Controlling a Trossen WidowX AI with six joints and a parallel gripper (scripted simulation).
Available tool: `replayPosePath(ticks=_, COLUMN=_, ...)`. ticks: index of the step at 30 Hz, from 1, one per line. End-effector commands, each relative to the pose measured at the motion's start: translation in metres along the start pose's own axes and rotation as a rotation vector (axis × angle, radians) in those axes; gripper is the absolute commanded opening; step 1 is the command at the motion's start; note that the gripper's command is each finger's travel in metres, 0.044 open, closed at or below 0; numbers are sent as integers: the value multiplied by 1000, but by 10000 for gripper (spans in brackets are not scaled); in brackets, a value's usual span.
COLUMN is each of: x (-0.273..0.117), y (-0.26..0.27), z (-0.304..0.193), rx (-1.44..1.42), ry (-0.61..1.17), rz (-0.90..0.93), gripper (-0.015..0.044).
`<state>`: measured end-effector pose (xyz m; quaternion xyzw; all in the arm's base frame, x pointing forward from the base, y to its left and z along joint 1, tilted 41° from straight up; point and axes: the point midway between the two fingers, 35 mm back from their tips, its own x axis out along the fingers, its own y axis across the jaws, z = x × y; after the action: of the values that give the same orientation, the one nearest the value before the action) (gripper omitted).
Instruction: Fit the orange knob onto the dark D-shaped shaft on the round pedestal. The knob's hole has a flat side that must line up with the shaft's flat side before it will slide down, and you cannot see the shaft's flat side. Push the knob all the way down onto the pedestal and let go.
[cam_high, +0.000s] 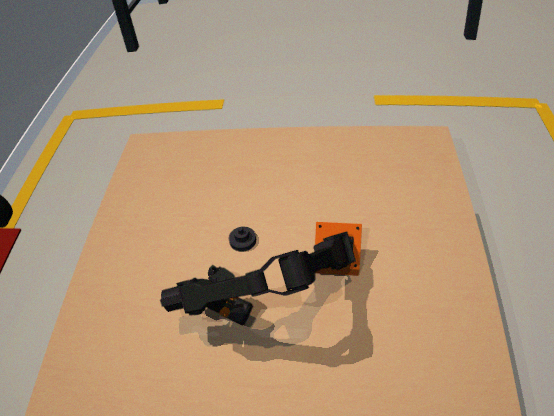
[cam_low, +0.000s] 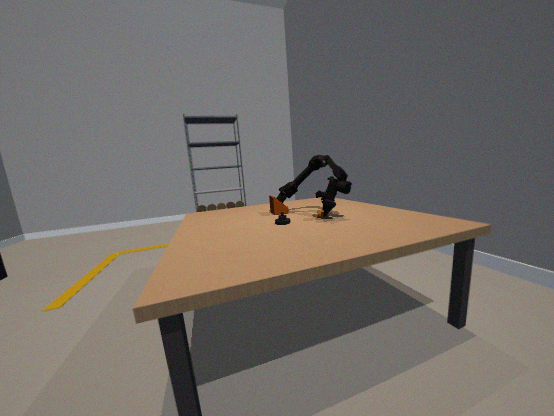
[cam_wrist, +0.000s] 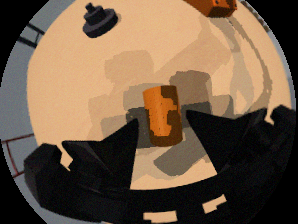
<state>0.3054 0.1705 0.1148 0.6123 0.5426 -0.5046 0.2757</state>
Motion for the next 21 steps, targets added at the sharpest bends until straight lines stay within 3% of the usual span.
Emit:
replayPosePath(ticks=1, x=1, y=0, z=0, rx=7, ry=2, rz=-5, gripper=240)
replayPosePath(ticks=8, x=1, y=0, z=0, rx=7, ry=2, rz=-5, gripper=240)
replayPosePath(ticks=21, x=1, y=0, z=0, rx=5, ry=9, rz=-4, gripper=179)
